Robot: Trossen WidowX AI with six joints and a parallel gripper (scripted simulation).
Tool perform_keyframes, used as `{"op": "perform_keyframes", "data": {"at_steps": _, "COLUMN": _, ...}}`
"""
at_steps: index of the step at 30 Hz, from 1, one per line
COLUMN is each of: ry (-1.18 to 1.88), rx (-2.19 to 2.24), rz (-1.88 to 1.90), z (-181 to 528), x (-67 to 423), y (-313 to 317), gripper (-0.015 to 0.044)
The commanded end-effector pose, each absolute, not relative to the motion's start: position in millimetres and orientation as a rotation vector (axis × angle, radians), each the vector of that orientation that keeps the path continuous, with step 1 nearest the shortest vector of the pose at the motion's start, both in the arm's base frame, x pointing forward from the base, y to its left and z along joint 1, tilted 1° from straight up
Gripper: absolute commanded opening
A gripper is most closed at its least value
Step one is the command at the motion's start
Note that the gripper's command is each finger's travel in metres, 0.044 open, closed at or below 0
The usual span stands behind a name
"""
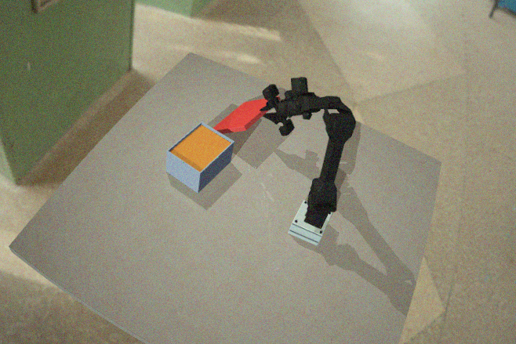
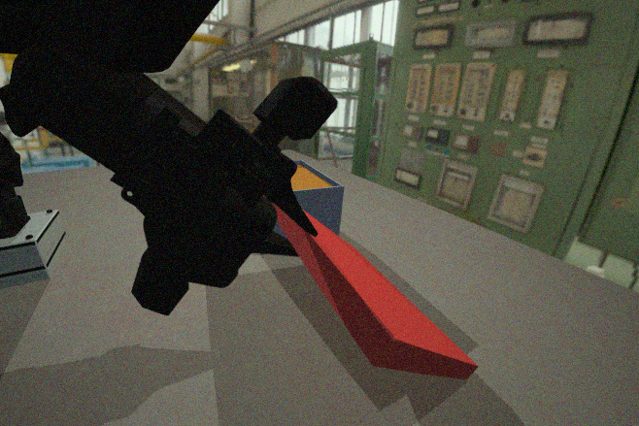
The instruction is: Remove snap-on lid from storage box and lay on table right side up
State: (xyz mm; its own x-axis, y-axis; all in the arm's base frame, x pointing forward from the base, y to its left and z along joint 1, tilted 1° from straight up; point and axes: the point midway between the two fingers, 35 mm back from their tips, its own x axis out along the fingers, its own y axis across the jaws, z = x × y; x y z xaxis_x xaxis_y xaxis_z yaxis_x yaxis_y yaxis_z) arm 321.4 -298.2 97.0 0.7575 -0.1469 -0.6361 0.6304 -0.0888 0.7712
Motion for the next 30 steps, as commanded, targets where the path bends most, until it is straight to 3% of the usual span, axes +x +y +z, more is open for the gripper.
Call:
{"op": "perform_keyframes", "data": {"at_steps": 1, "ry": 0.410, "rx": 1.530, "rz": -0.666, "z": 93.5, "x": 321.8, "y": -296.9, "gripper": 0.0000}}
{"op": "perform_keyframes", "data": {"at_steps": 30, "ry": 0.410, "rx": 1.530, "rz": -0.666, "z": 70.1, "x": 321.9, "y": -297.4, "gripper": 0.0000}}
